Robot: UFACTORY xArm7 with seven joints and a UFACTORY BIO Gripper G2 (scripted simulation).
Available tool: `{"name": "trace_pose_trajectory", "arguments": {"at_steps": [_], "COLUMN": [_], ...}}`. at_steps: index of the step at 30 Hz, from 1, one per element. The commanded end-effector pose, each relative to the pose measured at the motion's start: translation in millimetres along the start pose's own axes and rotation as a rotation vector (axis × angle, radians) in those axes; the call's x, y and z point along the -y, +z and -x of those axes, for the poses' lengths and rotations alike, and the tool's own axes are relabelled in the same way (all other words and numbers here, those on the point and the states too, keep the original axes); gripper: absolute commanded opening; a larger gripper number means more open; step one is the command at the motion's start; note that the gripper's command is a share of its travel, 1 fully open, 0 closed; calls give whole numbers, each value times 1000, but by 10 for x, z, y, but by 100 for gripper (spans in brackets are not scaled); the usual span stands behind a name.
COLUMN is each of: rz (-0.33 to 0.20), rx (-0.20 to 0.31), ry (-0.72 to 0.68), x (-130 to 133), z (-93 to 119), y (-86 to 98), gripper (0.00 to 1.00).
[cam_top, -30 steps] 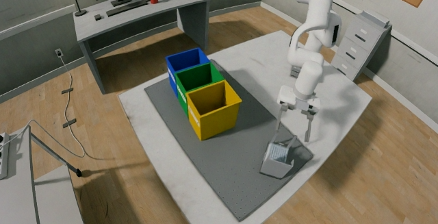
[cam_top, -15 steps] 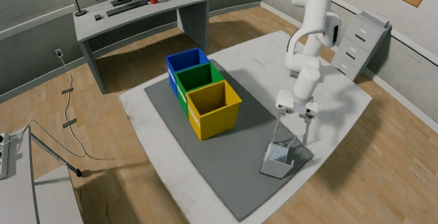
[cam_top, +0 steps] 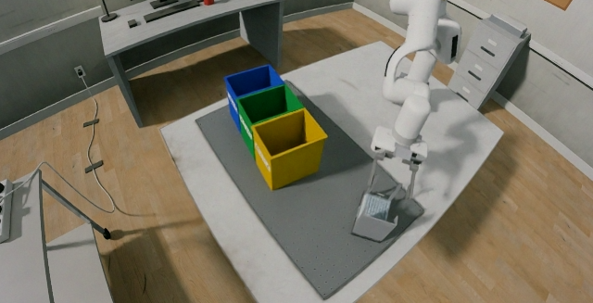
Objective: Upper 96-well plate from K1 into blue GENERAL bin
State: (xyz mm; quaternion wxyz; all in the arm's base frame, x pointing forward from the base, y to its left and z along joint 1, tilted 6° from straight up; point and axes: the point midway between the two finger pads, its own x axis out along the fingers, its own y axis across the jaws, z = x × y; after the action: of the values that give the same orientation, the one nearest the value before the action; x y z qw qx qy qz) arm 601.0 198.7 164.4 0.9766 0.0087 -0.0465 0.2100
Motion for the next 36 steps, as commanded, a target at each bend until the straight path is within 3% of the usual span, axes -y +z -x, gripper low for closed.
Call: {"name": "trace_pose_trajectory", "arguments": {"at_steps": [1,36], "rz": [1,1], "rx": [3,3], "ry": [0,0], "x": [2,2], "z": [-10,-12], "y": [-80,-596], "gripper": [37,37]}}
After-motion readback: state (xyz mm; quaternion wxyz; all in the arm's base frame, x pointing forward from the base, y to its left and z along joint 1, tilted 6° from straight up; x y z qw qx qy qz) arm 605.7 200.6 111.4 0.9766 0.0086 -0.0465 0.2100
